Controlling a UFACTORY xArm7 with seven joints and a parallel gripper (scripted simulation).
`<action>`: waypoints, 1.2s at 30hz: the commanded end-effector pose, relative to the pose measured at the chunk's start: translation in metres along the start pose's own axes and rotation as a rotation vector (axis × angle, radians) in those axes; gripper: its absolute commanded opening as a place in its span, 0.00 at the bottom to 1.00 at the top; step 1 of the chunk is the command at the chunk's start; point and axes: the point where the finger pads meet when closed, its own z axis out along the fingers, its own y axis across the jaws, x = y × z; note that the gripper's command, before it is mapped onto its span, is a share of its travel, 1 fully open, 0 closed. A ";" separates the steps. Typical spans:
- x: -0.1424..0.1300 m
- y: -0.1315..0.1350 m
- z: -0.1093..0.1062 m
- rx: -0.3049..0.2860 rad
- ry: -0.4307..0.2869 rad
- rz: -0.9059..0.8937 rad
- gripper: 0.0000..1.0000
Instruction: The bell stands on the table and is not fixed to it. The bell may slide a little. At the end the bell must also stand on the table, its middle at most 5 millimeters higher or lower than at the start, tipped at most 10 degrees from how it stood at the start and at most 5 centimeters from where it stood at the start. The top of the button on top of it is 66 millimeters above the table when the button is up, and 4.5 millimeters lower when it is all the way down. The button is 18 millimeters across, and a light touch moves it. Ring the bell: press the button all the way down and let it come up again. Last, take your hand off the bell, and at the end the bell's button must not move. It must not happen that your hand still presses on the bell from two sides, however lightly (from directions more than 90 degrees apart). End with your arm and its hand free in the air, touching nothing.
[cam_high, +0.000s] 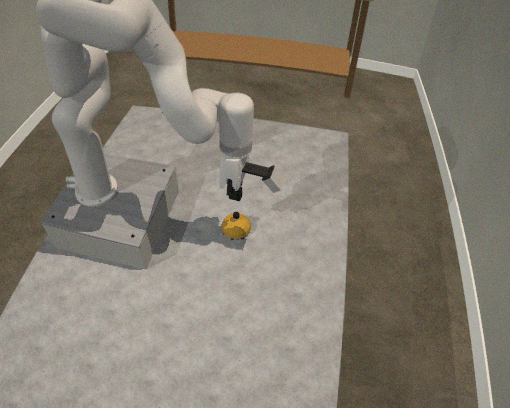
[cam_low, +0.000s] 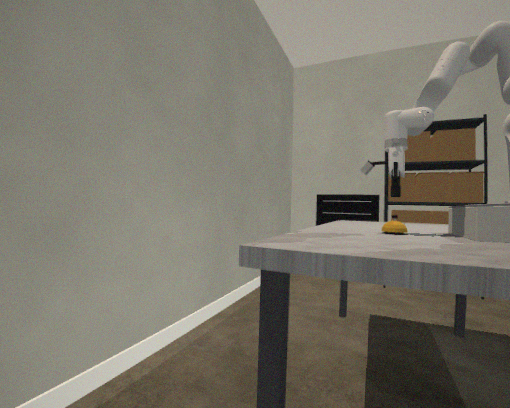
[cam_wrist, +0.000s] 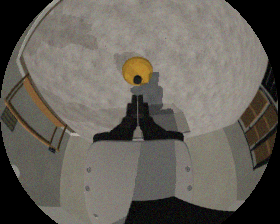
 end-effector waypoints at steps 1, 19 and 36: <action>0.002 0.000 0.003 0.000 0.004 0.000 0.00; 0.003 -0.001 0.031 0.000 0.004 0.000 0.00; 0.004 -0.001 0.053 0.000 0.004 0.000 0.00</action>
